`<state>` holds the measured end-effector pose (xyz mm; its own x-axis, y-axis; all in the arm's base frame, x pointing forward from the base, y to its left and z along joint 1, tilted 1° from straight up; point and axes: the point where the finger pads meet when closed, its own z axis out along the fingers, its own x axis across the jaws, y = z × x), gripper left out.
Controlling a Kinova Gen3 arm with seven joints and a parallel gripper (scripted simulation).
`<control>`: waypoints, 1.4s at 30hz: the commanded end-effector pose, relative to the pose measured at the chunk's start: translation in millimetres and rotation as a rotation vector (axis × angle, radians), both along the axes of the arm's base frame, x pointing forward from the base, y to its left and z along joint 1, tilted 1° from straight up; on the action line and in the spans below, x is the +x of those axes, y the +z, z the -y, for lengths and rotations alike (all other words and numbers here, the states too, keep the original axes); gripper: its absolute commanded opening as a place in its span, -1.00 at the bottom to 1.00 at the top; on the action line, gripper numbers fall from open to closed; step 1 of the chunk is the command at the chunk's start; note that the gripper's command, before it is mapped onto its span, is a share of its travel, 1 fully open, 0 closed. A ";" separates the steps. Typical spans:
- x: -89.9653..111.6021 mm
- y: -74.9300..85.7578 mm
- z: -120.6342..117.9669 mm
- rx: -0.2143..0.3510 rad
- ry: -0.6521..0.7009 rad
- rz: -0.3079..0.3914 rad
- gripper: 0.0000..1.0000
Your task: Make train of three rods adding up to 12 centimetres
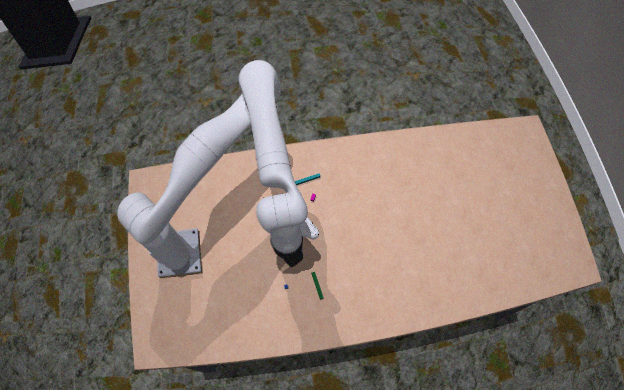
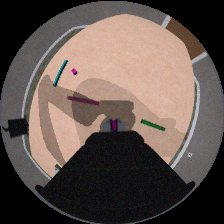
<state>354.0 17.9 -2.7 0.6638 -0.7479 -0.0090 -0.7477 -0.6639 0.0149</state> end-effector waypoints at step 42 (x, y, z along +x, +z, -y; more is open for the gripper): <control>-0.2 -5.9 0.5 -0.001 -0.001 0.000 -0.52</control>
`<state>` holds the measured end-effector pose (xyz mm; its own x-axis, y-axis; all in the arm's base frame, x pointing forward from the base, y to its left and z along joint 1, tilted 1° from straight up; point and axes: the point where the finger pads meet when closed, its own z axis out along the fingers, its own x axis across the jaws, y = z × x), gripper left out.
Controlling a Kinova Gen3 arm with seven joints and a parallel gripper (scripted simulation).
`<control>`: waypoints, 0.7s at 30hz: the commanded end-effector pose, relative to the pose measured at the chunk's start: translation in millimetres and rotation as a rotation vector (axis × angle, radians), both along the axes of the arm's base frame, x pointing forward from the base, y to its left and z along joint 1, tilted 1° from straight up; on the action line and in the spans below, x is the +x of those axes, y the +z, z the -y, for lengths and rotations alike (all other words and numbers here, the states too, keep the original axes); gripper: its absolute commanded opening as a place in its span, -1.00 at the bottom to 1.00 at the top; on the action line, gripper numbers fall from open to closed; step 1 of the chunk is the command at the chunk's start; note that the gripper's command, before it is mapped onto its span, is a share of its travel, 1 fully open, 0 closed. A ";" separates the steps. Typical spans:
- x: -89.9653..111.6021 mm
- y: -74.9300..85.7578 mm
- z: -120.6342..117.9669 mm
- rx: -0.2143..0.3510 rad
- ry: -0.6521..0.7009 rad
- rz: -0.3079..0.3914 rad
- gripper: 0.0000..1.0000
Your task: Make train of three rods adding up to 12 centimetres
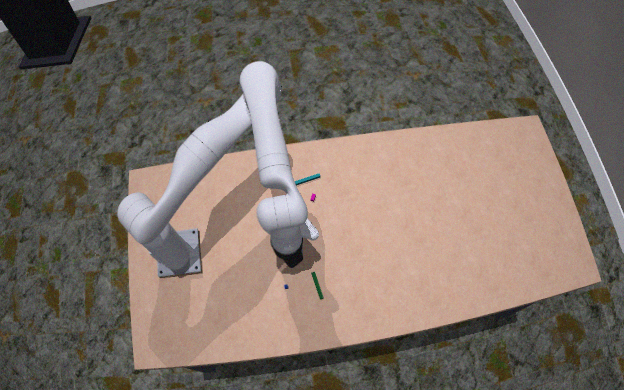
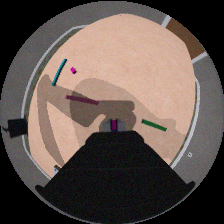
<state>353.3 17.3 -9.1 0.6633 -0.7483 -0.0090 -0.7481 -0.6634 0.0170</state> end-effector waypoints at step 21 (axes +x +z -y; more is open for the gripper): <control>0.4 0.5 -0.1 0.000 0.000 0.001 0.07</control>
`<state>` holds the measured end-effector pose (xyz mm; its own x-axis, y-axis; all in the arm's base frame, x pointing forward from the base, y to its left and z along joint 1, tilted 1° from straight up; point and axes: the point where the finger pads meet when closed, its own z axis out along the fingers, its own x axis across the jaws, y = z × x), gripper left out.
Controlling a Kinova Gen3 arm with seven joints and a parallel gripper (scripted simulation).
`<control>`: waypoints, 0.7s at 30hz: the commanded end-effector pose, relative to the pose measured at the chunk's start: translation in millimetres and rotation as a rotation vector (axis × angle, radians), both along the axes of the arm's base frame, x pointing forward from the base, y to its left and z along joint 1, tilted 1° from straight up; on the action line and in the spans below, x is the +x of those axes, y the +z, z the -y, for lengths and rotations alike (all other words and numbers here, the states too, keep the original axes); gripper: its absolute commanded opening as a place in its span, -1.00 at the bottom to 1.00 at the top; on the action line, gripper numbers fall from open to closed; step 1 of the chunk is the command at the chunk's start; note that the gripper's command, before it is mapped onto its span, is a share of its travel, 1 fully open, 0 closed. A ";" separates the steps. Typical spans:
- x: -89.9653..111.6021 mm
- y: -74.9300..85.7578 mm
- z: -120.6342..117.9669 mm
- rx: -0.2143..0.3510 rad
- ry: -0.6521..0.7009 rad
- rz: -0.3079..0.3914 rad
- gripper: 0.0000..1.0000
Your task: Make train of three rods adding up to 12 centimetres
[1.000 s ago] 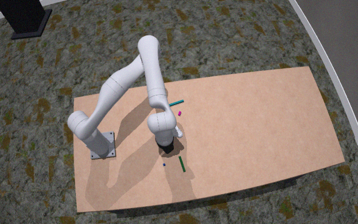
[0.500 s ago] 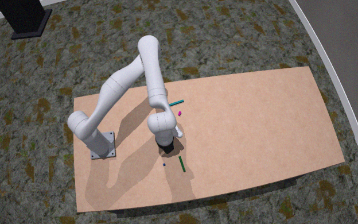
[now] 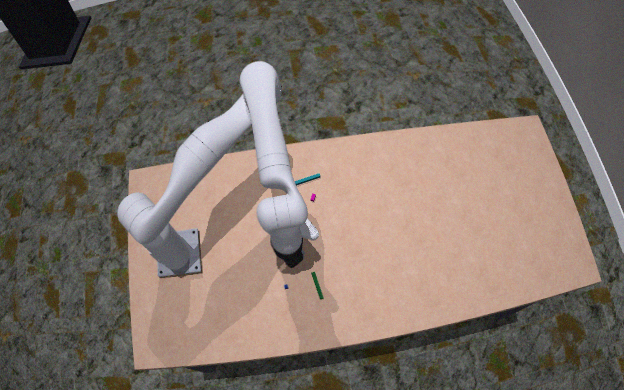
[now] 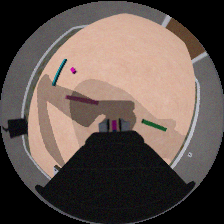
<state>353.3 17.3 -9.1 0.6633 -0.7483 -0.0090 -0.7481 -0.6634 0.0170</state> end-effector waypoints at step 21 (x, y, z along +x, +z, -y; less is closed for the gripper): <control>0.9 27.7 -0.2 0.000 0.000 0.001 0.07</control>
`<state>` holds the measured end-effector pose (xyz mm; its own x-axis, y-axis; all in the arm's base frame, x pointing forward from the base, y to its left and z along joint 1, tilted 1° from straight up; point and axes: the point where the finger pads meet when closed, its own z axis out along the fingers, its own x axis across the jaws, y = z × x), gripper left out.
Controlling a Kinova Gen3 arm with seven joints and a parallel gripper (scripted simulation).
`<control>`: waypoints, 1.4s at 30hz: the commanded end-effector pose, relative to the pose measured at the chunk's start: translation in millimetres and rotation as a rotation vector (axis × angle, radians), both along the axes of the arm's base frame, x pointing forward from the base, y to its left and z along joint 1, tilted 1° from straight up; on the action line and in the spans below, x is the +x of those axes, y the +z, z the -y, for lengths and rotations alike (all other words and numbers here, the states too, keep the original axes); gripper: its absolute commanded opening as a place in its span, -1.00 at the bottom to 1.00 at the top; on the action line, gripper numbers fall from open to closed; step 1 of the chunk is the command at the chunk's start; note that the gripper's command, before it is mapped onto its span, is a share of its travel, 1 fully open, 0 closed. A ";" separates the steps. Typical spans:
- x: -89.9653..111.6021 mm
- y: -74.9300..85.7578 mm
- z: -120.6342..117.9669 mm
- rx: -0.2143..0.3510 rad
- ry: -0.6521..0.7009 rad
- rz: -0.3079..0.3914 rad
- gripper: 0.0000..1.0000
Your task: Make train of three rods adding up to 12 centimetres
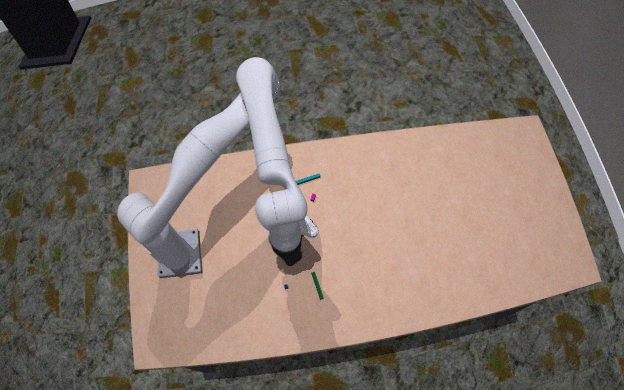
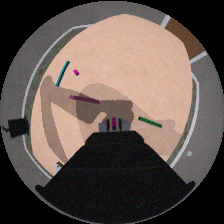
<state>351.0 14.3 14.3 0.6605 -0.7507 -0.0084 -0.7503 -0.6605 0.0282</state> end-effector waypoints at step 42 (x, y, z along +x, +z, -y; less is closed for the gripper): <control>4.3 67.1 -3.5 0.008 0.005 0.009 1.00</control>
<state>355.0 17.8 80.9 0.6635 -0.7481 -0.0090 -0.7479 -0.6636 0.0169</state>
